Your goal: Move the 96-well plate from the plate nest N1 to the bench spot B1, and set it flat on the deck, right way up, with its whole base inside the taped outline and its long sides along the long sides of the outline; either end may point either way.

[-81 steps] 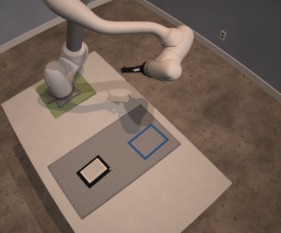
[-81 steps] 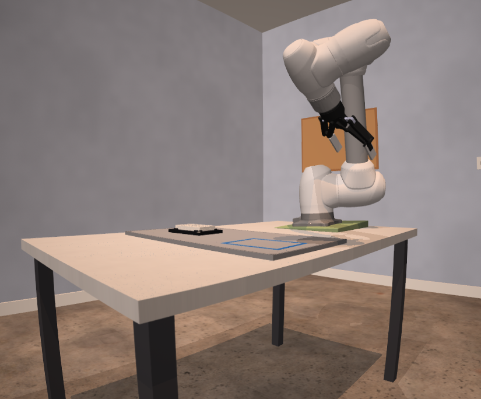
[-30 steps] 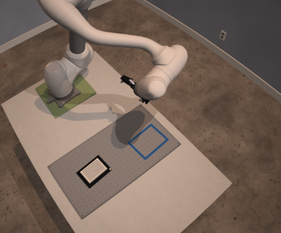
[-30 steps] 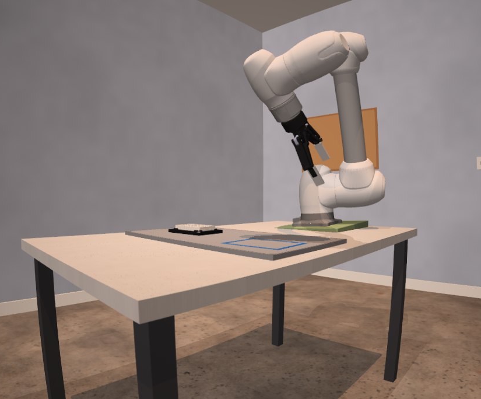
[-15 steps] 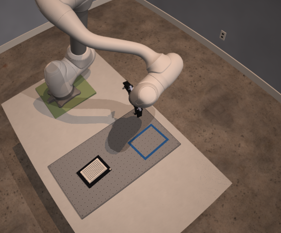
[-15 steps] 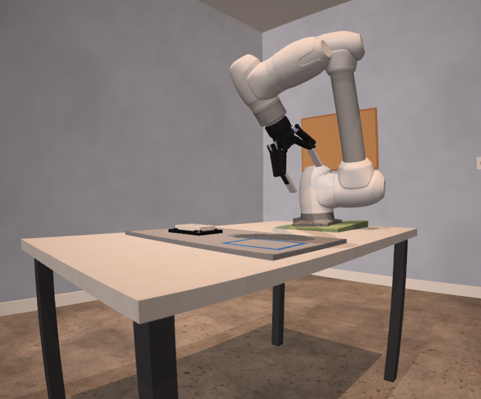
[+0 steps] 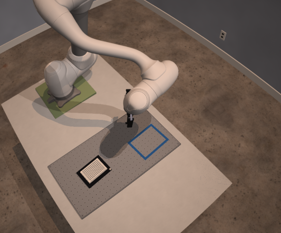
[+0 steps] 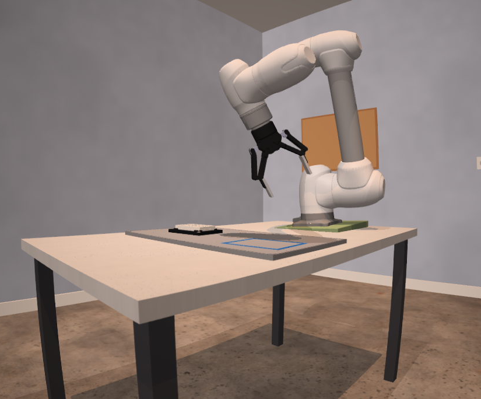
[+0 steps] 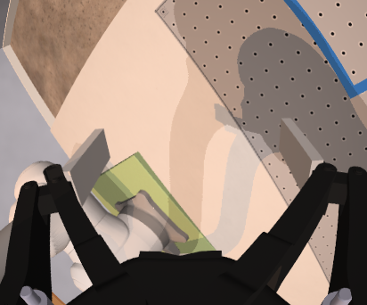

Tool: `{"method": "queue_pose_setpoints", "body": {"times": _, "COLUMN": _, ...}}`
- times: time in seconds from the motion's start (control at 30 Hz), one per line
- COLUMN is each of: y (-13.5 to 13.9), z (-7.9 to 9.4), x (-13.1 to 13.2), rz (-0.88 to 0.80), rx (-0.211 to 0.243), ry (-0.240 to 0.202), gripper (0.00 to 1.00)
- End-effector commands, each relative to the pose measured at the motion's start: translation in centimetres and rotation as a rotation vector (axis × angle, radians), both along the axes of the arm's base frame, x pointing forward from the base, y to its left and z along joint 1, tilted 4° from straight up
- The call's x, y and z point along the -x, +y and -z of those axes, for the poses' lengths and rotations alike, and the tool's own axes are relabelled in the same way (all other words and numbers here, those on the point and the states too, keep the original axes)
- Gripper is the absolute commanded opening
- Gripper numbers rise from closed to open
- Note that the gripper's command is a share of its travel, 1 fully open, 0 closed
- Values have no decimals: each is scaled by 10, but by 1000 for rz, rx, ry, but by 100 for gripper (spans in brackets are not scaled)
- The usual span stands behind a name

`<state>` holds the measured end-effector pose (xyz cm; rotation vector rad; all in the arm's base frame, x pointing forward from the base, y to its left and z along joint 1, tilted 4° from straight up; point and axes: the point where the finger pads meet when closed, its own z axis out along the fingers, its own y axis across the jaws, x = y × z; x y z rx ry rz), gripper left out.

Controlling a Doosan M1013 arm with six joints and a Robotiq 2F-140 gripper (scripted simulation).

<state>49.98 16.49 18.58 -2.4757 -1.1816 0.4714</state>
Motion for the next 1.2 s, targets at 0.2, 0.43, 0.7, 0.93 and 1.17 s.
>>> {"method": "queue_pose_setpoints", "body": {"times": 0.2, "y": -30, "z": 10, "x": -17, "rz": 227, "rx": 112, "ry": -16, "gripper": 100}}
{"method": "queue_pose_setpoints", "body": {"times": 0.43, "y": -57, "z": 17, "x": -29, "rz": 423, "rx": 199, "ry": -28, "gripper": 100}}
{"method": "queue_pose_setpoints", "body": {"times": 0.7, "y": -83, "z": 24, "x": -41, "rz": 609, "rx": 273, "ry": -39, "gripper": 100}}
{"method": "queue_pose_setpoints", "body": {"times": 0.93, "y": -111, "z": 30, "x": -52, "rz": 814, "rx": 346, "ry": -49, "gripper": 100}}
{"method": "queue_pose_setpoints", "body": {"times": 1.17, "y": -140, "z": 35, "x": -61, "rz": 1012, "rx": 410, "ry": -58, "gripper": 100}}
